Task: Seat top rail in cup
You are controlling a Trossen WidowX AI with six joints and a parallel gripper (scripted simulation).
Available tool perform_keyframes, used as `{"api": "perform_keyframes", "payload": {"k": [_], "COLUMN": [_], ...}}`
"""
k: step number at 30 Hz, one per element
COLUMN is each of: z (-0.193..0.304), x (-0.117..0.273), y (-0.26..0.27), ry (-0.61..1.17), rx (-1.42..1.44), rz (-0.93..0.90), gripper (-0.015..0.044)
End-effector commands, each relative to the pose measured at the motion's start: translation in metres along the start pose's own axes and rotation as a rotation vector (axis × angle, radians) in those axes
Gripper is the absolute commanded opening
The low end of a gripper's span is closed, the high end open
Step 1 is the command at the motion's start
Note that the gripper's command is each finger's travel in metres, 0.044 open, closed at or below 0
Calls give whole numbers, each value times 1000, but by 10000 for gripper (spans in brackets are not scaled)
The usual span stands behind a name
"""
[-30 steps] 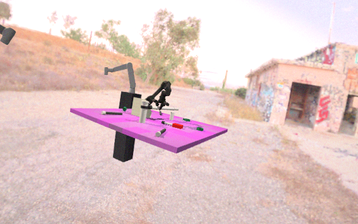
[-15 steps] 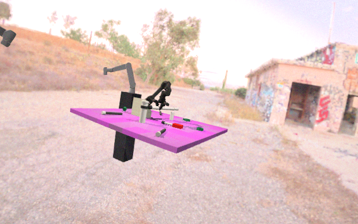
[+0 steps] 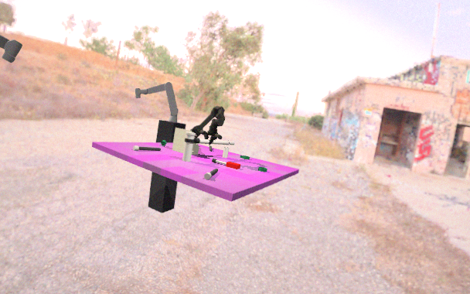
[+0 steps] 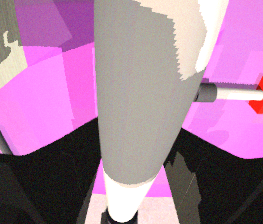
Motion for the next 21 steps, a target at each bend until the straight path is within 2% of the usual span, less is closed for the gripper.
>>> {"api": "perform_keyframes", "payload": {"k": [1,21], "z": [2,4], "x": [1,2], "y": [0,1], "ry": [6,10], "rx": [0,0], "rz": [0,-1], "gripper": [0,0]}}
Point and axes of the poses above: the point midway between the two fingers, 35 mm back from their tips, its own x axis back along the fingers, its own y axis across the jaws, z = x × y, the point moved 9 cm from there along x, back along the fingers, and after that the axes turned 14 degrees about x, right-handed, at the moved point
